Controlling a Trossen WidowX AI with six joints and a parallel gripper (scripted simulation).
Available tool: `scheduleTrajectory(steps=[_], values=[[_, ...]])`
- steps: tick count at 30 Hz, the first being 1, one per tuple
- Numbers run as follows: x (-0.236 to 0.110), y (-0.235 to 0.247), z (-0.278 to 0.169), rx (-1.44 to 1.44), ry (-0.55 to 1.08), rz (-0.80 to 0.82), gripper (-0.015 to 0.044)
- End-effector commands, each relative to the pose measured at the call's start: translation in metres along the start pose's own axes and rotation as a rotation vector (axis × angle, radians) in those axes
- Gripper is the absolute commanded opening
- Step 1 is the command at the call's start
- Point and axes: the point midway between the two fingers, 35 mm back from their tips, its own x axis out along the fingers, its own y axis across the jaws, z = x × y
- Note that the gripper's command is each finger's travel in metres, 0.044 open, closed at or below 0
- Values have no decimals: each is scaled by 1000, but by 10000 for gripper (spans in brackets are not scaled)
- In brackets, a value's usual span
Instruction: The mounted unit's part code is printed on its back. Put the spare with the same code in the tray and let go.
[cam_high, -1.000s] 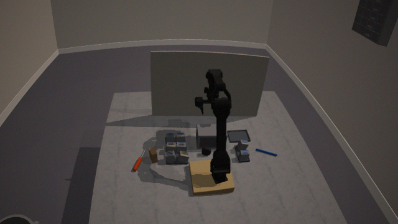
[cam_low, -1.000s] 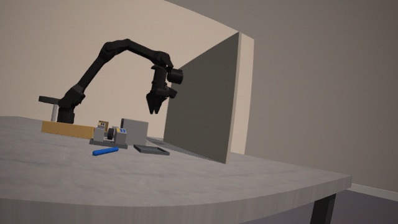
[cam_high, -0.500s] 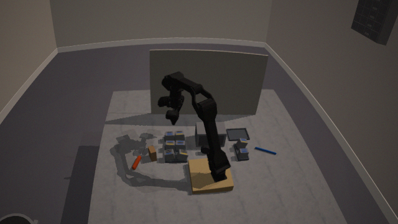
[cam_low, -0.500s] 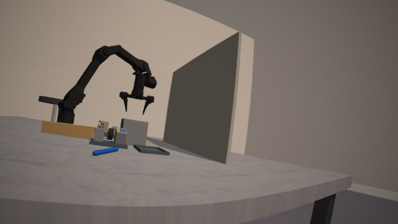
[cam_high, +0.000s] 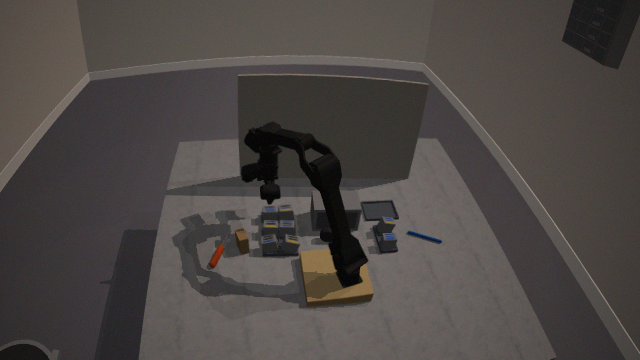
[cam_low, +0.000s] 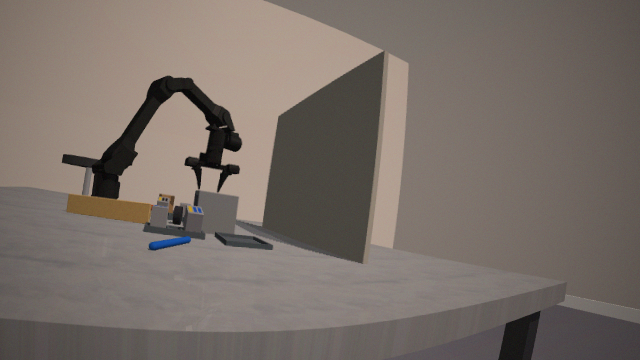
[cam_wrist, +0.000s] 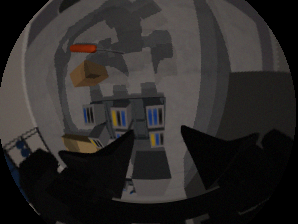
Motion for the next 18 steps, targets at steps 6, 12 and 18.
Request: scheduleTrajectory(steps=[6, 12, 18], values=[[10, -1, 0, -7, -1, 3, 300], [18, -2, 1, -7, -1, 3, 300], [28, -2, 1, -7, -1, 3, 300]])
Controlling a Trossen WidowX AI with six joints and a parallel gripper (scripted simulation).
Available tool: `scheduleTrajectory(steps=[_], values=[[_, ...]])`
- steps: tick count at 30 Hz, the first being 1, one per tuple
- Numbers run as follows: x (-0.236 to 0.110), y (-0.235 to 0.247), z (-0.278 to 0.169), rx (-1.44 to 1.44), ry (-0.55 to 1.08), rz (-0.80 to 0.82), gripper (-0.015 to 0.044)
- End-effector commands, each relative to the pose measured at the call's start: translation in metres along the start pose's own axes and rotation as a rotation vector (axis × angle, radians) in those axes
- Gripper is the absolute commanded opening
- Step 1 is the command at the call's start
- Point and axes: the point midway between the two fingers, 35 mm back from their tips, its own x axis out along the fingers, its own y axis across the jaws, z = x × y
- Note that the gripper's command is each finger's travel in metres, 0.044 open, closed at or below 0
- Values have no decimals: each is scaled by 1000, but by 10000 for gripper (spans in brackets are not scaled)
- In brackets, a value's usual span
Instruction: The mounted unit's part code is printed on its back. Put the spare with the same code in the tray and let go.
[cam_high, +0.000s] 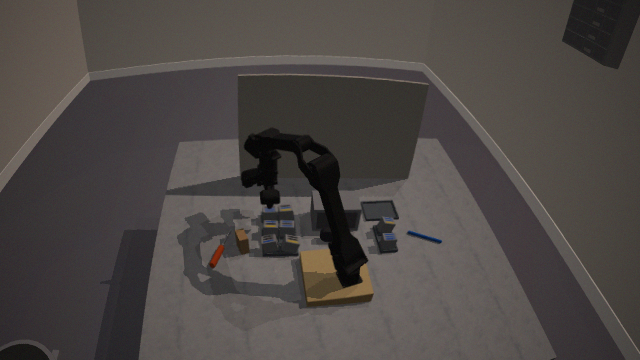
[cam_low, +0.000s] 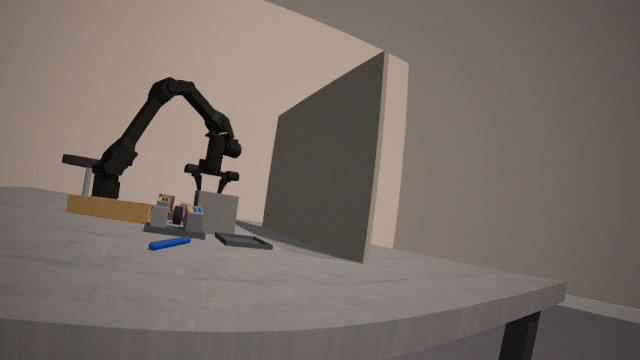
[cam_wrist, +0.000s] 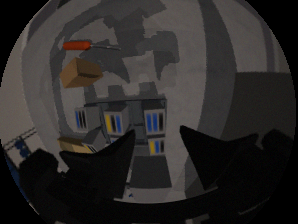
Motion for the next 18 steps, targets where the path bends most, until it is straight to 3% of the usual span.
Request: scheduleTrajectory(steps=[1, 18], values=[[7, 0, 0, -4, -2, 1, 300], [35, -1, 0, -4, -2, 1, 300]])
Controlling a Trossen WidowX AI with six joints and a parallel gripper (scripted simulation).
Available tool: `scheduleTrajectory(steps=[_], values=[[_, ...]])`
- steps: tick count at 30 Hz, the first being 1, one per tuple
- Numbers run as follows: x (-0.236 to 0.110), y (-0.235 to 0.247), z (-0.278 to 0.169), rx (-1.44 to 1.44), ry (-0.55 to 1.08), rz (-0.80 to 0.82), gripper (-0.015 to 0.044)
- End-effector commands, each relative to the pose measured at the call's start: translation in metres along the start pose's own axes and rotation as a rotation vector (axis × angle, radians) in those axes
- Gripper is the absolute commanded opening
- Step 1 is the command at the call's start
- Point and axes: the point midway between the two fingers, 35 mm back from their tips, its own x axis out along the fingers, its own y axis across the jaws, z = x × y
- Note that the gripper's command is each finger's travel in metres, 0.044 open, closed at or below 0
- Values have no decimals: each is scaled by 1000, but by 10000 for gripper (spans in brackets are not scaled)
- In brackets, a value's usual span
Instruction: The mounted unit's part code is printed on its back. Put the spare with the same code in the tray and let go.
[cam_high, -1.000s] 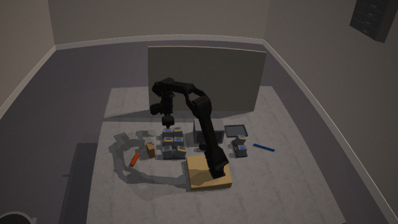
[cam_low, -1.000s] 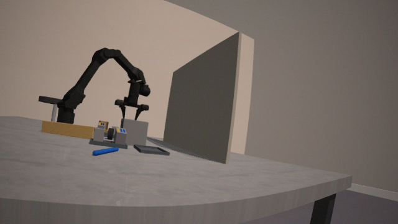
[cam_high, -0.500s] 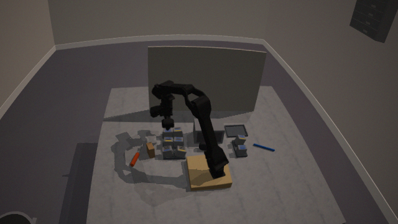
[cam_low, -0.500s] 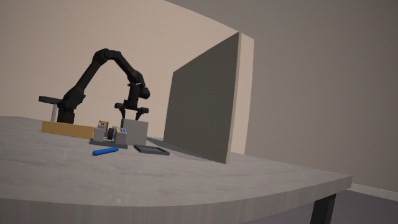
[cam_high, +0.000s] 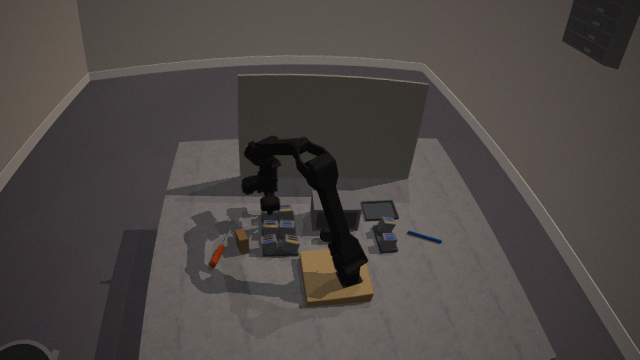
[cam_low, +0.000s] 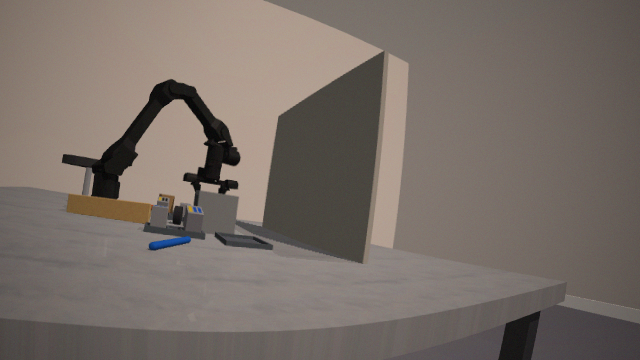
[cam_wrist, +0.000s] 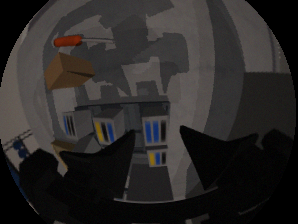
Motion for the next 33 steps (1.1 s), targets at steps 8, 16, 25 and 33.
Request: scheduleTrajectory(steps=[8, 16, 25, 33], values=[[18, 1, -1, 1, -1, 1, 300], [31, 2, -2, 1, -1, 2, 300], [35, 3, -3, -5, 1, 3, 247], [35, 3, -3, -5, 1, 3, 116]])
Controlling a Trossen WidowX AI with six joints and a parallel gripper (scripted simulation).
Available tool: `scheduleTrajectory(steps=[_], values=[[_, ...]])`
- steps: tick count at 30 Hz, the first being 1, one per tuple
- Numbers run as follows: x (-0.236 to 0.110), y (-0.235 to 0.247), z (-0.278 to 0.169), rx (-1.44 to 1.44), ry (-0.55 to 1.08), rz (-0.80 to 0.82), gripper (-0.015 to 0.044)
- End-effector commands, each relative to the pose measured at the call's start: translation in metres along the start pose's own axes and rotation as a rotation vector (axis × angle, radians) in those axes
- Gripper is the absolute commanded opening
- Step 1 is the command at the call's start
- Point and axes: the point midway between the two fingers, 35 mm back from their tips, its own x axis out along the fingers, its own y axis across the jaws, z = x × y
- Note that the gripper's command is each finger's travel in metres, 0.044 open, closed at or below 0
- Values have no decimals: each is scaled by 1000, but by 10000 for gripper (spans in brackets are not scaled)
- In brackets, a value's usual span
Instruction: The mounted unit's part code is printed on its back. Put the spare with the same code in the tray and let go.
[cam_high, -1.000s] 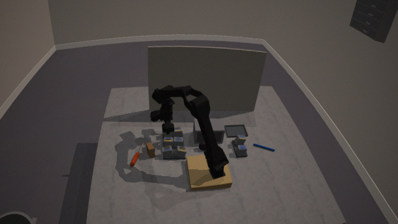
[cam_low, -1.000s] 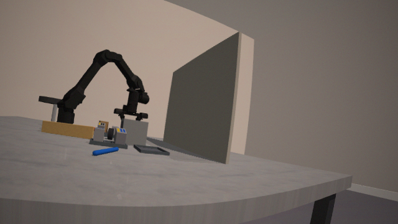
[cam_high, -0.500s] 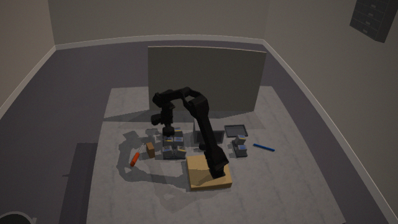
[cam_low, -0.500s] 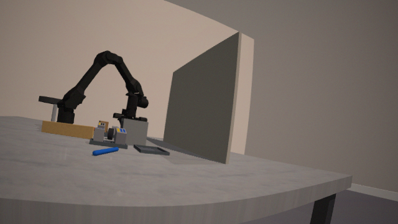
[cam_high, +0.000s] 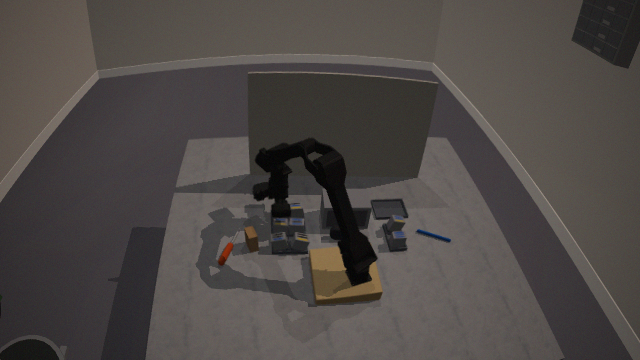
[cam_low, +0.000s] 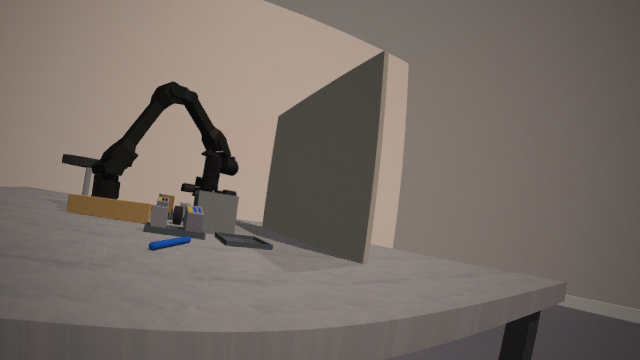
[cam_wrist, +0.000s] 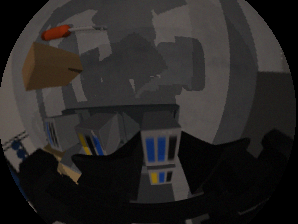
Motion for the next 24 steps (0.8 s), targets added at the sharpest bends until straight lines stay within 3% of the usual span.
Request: scheduleTrajectory(steps=[1, 6, 15, 24], values=[[0, 0, 0, 0, 0, 0, 109], [0, 0, 0, 0, 0, 0, 0], [-4, 0, 0, 0, 0, 0, 0], [-63, -2, 1, 4, -2, -1, 0]])
